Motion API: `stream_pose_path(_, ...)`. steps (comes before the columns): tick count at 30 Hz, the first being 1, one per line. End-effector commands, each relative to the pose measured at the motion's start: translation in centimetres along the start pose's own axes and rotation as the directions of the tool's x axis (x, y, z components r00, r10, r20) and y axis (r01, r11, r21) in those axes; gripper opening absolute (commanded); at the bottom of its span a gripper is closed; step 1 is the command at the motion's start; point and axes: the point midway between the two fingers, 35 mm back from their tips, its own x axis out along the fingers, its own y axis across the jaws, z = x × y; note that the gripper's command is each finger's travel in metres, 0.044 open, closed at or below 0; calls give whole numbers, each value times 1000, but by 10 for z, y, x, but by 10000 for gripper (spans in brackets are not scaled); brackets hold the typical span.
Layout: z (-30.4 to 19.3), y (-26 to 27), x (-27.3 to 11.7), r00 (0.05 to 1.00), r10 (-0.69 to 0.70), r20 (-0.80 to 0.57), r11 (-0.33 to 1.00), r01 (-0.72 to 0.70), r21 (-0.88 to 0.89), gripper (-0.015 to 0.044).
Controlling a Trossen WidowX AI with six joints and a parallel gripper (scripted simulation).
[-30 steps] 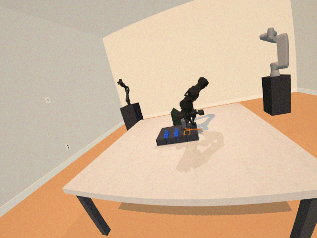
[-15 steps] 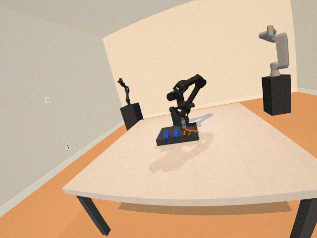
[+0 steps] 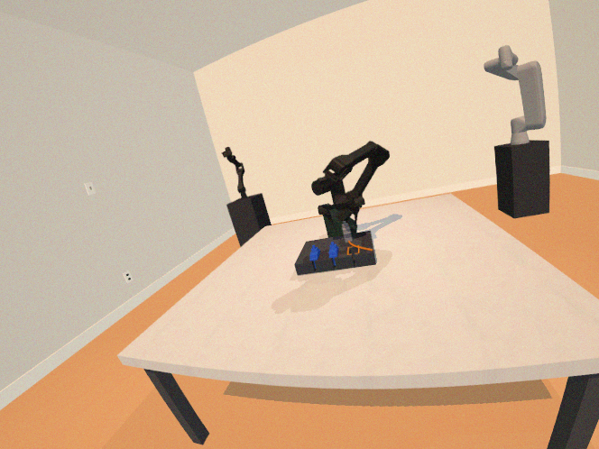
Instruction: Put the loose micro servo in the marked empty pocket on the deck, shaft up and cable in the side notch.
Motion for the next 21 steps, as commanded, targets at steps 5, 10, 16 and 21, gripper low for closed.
stream_pose_path(5, 1, 1, 9, 1000, 1, 7, 1000, -1, 0, 440)
stream_pose_path(10, 1, 1, 17, 1000, 1, 7, 1000, -1, 0, 440)
stream_pose_path(16, 1, 1, 24, 1000, 1, 8, 1000, -1, 0, 440)
stream_pose_path(21, 1, 1, 24, 1000, 1, 8, 1000, -1, 0, 309)
